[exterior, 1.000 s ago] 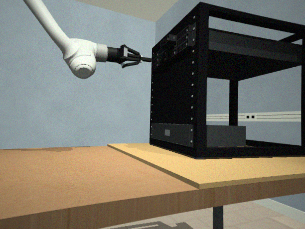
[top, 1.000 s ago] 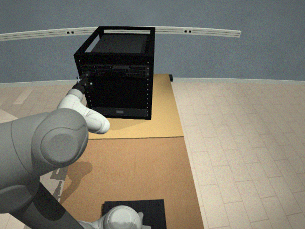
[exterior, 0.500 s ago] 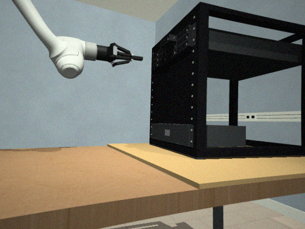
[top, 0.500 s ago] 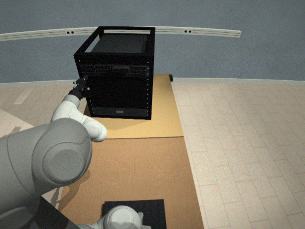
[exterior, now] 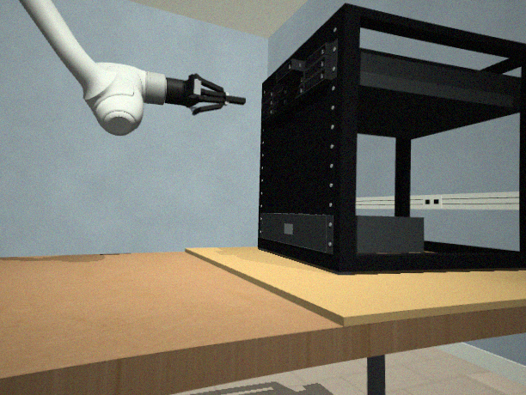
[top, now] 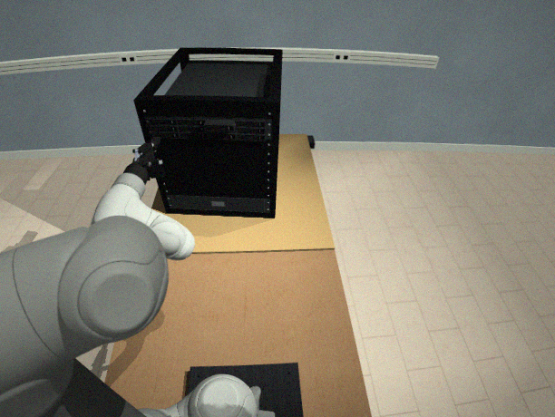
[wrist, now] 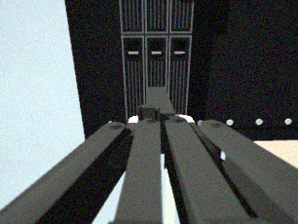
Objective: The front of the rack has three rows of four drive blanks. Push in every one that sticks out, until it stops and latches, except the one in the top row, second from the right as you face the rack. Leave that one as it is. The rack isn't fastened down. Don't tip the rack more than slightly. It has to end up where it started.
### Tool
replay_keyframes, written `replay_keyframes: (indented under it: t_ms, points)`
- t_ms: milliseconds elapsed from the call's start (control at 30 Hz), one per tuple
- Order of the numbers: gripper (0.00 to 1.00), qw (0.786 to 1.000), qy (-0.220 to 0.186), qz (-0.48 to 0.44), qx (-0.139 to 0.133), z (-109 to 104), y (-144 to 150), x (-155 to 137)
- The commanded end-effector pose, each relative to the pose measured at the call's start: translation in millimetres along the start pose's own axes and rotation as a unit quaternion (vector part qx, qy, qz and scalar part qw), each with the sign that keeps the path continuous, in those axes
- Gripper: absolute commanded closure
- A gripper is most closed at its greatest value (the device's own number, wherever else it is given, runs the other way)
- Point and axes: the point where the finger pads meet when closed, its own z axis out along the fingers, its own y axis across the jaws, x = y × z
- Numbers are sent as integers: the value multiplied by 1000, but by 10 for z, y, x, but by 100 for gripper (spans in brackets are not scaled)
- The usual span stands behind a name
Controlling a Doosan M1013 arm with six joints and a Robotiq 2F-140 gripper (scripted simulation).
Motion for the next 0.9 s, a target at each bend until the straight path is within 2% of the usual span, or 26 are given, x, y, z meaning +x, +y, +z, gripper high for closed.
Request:
replay_keyframes:
  t_ms: [0,367,400,867]
  points:
    - [90,1000,3,-1,0,-25,11,18]
    - [90,1000,3,-1,0,-25,11,18]
    - [0,1000,3,-1,0,-25,11,18]
    - [0,1000,3,-1,0,-25,11,18]
